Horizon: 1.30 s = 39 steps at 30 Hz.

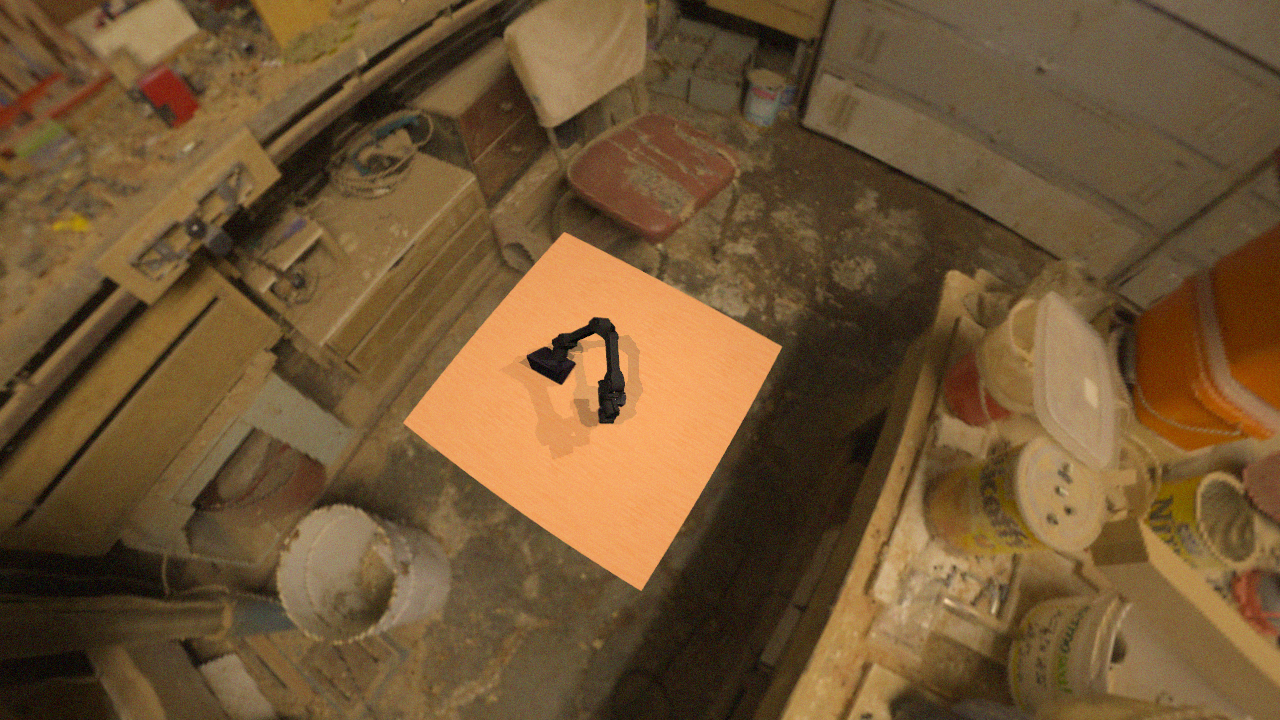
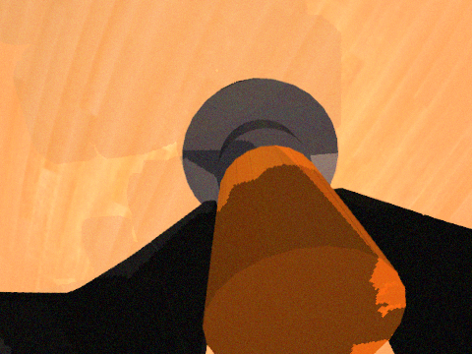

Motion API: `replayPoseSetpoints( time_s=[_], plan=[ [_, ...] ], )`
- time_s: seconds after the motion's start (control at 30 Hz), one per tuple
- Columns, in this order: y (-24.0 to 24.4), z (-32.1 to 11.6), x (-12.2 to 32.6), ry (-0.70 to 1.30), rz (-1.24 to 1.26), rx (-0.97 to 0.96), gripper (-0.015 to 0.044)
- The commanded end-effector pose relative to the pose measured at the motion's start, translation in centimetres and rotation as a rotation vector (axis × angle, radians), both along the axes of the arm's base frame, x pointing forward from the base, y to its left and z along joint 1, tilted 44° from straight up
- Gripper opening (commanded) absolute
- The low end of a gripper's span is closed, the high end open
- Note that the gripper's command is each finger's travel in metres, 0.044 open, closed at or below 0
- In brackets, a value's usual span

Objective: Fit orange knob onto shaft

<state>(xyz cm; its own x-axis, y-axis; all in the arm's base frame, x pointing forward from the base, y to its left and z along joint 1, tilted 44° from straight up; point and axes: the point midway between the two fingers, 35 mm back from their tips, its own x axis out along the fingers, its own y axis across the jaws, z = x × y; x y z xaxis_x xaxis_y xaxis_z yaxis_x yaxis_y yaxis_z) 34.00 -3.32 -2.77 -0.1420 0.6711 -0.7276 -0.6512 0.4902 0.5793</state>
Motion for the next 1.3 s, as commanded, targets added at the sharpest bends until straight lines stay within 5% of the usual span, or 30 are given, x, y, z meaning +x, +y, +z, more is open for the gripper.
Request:
replayPoseSetpoints(
  time_s=[0.0,0.87,1.27],
  plan=[
    [-0.02,0.21,-0.03,0.15,-0.164,-0.034,0.0],
    [0.08,0.02,0.48,1.313,-1.428,-0.278,0.0],
    [-0.29,0.02,0.31,1.342,-1.46,-0.285,0.0]
  ],
)
